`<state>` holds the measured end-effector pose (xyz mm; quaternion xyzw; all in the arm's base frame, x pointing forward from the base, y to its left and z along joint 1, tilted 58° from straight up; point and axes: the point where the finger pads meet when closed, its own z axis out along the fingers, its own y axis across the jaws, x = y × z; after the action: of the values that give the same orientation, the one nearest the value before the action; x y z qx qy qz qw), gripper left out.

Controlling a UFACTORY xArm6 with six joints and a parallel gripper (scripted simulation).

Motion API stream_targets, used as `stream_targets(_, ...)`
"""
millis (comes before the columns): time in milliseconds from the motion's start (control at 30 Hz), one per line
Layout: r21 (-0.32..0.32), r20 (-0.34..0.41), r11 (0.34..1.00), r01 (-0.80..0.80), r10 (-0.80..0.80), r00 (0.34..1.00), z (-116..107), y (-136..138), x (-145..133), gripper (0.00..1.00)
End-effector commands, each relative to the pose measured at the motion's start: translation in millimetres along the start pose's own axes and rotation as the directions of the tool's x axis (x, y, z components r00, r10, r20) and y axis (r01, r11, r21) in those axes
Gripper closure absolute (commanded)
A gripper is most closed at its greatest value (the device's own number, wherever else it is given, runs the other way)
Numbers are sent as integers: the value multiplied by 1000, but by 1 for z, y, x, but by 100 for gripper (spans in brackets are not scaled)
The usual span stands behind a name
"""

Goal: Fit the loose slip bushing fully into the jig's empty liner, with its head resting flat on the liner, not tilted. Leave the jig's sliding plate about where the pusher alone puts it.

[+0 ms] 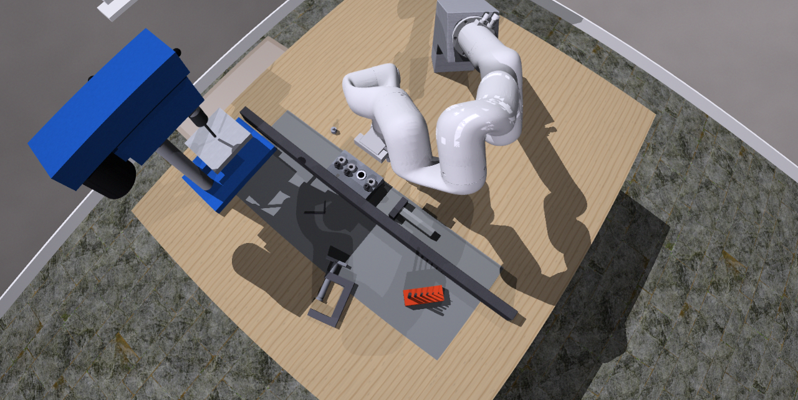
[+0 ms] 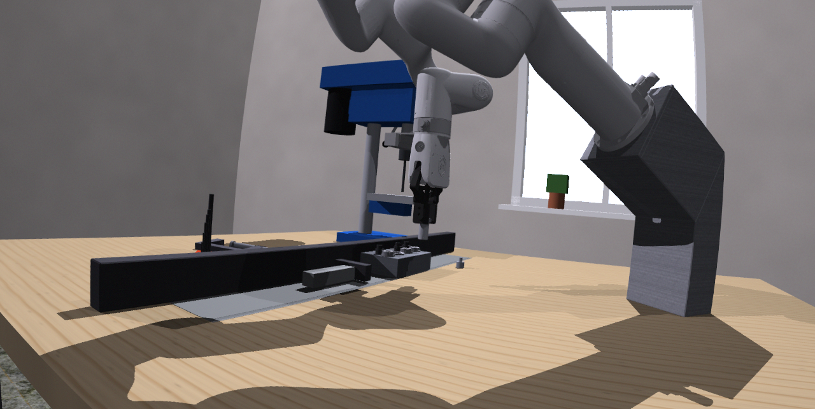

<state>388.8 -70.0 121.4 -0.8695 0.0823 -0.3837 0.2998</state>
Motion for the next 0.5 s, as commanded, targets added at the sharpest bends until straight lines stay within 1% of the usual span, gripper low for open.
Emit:
stream_targets(0, -1, -2, 1000, 0, 0, 1000, 0, 0, 1, 74)
stream_targets(467, -1, -1, 1000, 0, 0, 1000, -1, 1, 2, 74)
